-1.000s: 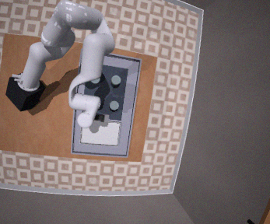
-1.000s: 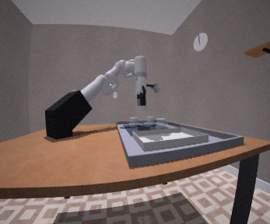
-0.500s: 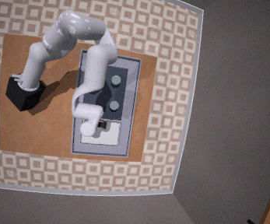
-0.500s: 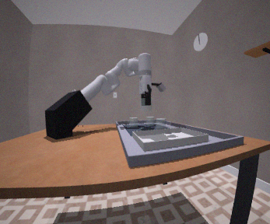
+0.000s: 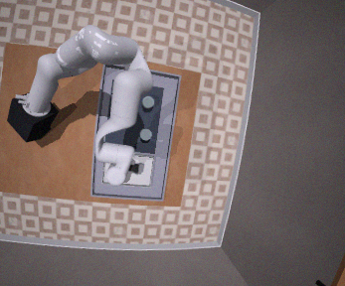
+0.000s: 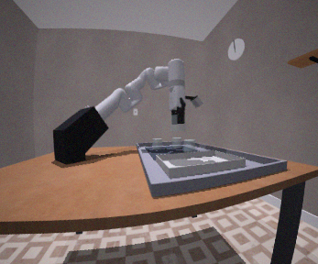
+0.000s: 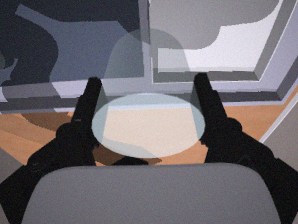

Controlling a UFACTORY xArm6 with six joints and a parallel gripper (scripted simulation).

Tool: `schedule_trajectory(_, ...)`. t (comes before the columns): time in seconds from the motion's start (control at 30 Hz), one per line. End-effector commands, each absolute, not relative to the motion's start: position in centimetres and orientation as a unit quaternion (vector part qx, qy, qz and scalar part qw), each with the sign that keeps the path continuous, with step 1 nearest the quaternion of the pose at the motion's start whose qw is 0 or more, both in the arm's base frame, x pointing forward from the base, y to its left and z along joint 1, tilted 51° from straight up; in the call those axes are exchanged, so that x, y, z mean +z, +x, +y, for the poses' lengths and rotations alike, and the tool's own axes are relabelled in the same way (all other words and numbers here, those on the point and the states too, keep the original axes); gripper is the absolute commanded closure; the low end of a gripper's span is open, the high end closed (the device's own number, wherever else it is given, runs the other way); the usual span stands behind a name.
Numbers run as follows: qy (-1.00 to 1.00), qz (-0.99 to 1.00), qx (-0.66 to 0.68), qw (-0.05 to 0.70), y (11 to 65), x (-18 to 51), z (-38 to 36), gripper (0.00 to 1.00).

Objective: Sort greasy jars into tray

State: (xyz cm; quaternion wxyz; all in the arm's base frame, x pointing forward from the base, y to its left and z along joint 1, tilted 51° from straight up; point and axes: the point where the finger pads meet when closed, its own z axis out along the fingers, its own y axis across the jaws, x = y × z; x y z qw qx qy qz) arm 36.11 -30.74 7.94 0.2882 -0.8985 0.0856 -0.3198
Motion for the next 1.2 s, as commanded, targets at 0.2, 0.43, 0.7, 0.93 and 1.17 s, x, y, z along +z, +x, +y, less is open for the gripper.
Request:
schedule_trajectory(0.2,-0.899,0.085,-0.320,0.288,37.1,7.0,-33.6,1.00)
schedule_trajectory(0.43,-0.899,0.085,-0.320,0.288,37.9,6.3,-35.6,1.00)
schedule_trajectory(0.7,-0.899,0.085,-0.320,0.288,38.6,5.5,-37.7,1.00)
schedule_trajectory(0.93,-0.899,0.085,-0.320,0.288,39.3,4.8,-39.4,1.00)
schedule_trajectory(1.17,-0.899,0.085,-0.320,0.288,39.7,4.4,-40.6,1.00)
